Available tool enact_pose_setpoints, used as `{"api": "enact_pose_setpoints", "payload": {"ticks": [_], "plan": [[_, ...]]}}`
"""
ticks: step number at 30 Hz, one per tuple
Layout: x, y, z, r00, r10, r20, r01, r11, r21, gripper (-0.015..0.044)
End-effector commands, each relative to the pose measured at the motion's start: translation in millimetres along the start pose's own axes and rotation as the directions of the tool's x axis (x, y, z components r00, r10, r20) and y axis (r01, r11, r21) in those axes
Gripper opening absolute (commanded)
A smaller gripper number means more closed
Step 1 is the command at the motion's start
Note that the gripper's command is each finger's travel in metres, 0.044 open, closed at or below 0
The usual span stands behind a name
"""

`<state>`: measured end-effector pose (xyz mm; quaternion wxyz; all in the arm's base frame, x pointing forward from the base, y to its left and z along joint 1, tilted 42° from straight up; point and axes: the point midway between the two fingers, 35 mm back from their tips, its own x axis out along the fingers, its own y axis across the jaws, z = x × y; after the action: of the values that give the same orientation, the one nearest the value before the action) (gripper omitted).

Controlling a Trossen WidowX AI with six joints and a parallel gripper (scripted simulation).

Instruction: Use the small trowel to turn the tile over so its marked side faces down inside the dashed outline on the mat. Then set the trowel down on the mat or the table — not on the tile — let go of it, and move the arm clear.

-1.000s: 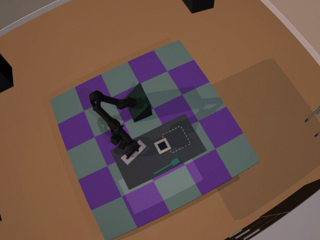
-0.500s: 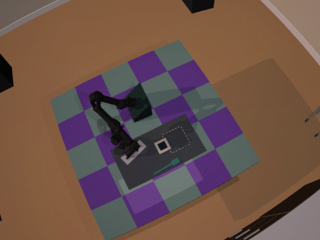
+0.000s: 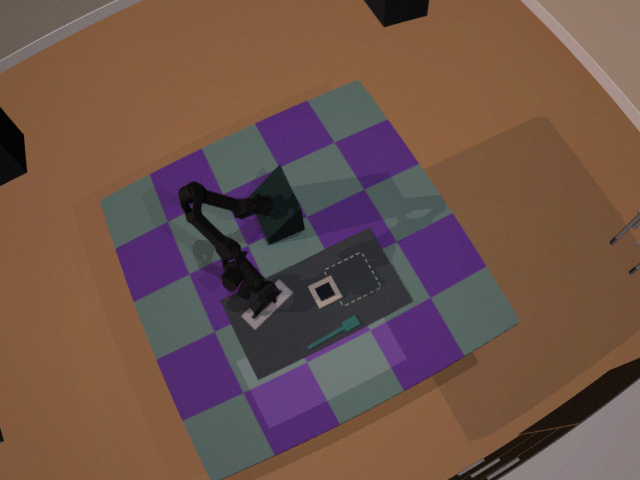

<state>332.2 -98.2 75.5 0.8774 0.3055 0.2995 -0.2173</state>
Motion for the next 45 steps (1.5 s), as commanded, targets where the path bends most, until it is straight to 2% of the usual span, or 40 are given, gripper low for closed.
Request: {"api": "enact_pose_setpoints", "payload": {"ticks": [1, 12, 17, 45], "plan": [[-5.4, 8.9, 0.8, 1.000, 0.003, 0.000, -0.003, 1.000, 0.002, 0.0000], [-36.2, 44.0, 0.3, 1.000, 0.004, -0.001, -0.004, 1.000, 0.002, 0.0000], [-37.9, 46.2, 0.2, 1.000, 0.004, 0.000, -0.004, 1.000, 0.003, 0.0000], [16.9, 78.1, -19.9, 0.970, -0.032, 0.240, 0.008, 0.995, 0.100, 0.0000]]}}
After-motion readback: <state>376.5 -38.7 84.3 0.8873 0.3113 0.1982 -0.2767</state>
